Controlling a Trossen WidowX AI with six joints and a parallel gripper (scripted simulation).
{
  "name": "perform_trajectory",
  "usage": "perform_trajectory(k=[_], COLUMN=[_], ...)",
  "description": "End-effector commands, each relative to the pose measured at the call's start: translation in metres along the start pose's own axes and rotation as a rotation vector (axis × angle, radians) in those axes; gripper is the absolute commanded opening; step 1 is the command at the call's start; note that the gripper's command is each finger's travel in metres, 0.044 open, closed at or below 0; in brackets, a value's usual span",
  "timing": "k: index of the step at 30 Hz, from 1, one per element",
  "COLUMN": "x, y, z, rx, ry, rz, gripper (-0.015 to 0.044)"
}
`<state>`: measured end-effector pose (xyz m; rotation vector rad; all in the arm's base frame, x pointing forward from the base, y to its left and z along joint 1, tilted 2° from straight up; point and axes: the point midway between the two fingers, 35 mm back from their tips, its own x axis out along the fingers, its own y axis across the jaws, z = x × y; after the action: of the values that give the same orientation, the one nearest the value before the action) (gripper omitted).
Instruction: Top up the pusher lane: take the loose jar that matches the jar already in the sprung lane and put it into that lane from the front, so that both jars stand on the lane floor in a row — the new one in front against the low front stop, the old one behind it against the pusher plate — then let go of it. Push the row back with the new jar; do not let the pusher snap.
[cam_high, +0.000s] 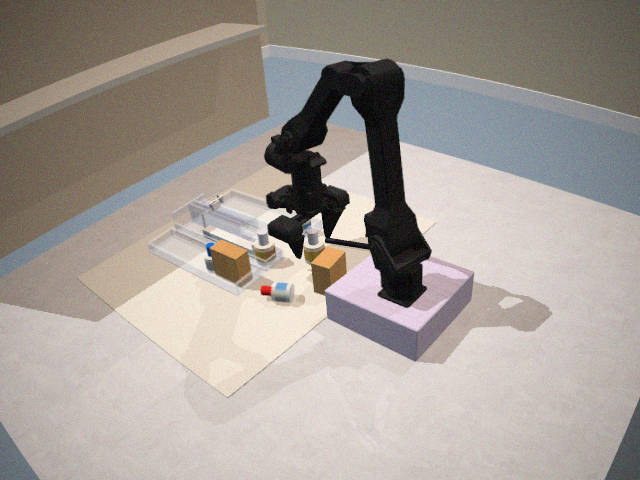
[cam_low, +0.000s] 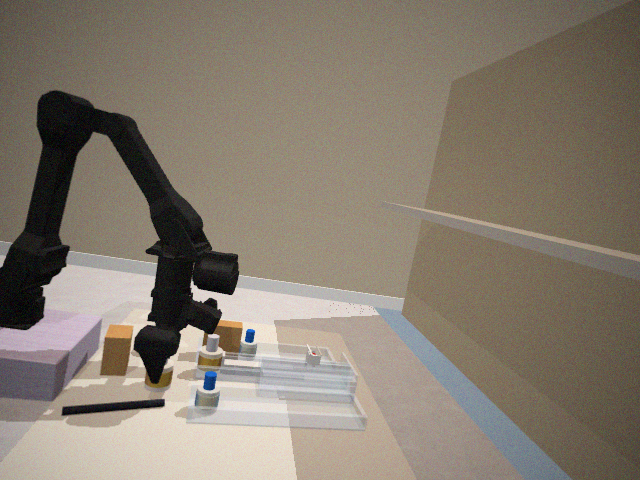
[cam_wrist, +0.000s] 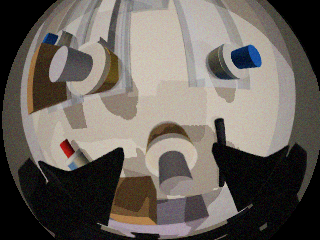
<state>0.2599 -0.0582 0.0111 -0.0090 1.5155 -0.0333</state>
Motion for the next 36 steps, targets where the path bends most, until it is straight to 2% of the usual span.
perform_trajectory(k=[1, 8, 14, 19, 32, 36], x=[0.003, 0.003, 0.003, -0.011, -0.094, -0.104], y=[0.0, 0.0, 0.0, 0.0, 0.005, 0.006], z=[-0.002, -0.002, -0.002, 0.002, 0.005, 0.003], rx=[-0.003, -0.003, -0.003, -0.003, -0.003, -0.003], ry=[0.004, 0.004, 0.004, 0.003, 0.003, 0.003], rz=[-0.002, -0.002, -0.002, -0.002, -0.002, -0.002], gripper=[0.0361, 0.0177, 0.0138, 0.0006, 0.0, 0.0])
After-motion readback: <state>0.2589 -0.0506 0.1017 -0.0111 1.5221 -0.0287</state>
